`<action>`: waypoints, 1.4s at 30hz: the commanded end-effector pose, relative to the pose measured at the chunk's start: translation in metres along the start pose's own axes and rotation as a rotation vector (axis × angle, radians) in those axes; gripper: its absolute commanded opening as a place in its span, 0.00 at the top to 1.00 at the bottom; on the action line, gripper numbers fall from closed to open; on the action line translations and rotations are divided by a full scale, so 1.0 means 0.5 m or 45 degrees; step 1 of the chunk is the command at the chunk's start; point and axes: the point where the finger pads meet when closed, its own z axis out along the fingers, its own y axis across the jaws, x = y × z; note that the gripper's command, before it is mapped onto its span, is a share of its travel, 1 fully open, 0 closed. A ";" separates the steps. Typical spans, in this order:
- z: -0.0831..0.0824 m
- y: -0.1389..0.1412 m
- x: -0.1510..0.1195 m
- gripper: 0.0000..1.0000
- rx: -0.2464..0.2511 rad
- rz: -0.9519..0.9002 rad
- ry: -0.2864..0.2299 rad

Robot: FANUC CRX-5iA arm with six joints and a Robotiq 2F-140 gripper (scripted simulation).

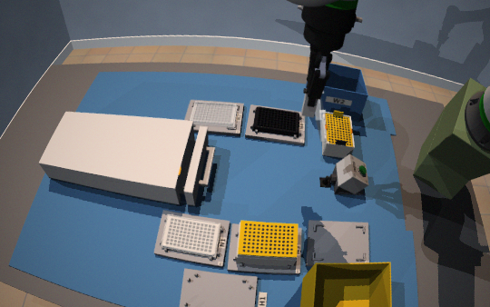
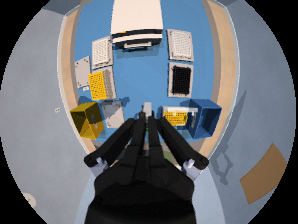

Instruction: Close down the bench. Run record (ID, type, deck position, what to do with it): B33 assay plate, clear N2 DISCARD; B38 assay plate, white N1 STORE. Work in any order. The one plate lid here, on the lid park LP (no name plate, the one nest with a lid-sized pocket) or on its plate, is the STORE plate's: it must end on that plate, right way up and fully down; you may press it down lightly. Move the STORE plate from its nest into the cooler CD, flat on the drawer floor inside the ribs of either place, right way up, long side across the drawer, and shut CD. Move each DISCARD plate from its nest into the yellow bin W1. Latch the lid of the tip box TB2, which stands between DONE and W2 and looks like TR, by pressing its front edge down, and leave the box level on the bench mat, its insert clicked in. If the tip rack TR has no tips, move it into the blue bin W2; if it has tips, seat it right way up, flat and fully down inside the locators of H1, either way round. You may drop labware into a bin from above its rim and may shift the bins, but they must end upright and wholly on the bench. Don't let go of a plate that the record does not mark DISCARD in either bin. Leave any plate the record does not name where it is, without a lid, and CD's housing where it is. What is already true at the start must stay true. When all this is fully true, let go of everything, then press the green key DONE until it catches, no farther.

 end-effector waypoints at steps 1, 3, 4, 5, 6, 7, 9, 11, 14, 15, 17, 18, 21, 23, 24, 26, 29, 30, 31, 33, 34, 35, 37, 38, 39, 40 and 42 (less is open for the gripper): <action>0.007 0.029 0.000 1.00 0.001 -0.001 0.000; 0.011 0.045 -0.001 1.00 0.001 -0.001 0.000; 0.012 0.053 -0.001 1.00 0.001 -0.001 0.000; 0.014 0.061 -0.001 1.00 0.001 -0.001 0.000; 0.016 0.068 -0.002 1.00 0.001 -0.001 0.000; 0.018 0.076 -0.002 1.00 0.001 -0.001 0.000; 0.022 0.092 -0.002 1.00 0.001 -0.001 0.000; 0.022 0.092 -0.002 1.00 0.001 -0.001 0.000; 0.027 0.115 -0.003 1.00 0.001 -0.001 0.000; 0.029 0.123 -0.003 1.00 0.001 -0.001 0.000; 0.033 0.138 -0.004 1.00 0.001 -0.001 0.000; 0.035 0.146 -0.004 1.00 0.001 -0.001 0.000; 0.040 0.169 -0.005 1.00 0.001 -0.001 0.000; 0.044 0.185 -0.005 1.00 0.001 -0.001 0.000; 0.046 0.193 -0.006 1.00 0.001 -0.001 0.000; 0.049 0.208 -0.006 1.00 0.001 -0.001 0.000; 0.051 0.216 -0.006 1.00 0.001 -0.001 0.000; 0.053 0.224 -0.007 1.00 0.001 -0.001 0.000; 0.055 0.232 -0.007 1.00 0.001 -0.001 0.000; 0.059 0.247 -0.008 1.00 0.001 -0.001 0.000; 0.061 0.255 -0.008 1.00 0.001 -0.001 0.000; 0.061 0.257 -0.008 1.00 0.001 -0.001 0.000; 0.061 0.257 -0.008 1.00 0.001 -0.001 0.000; 0.061 0.257 -0.008 1.00 0.001 -0.001 0.000; 0.061 0.257 -0.008 1.00 0.001 -0.001 0.000; 0.061 0.257 -0.008 1.00 0.001 -0.001 0.000; 0.061 0.257 -0.008 1.00 0.001 -0.001 0.000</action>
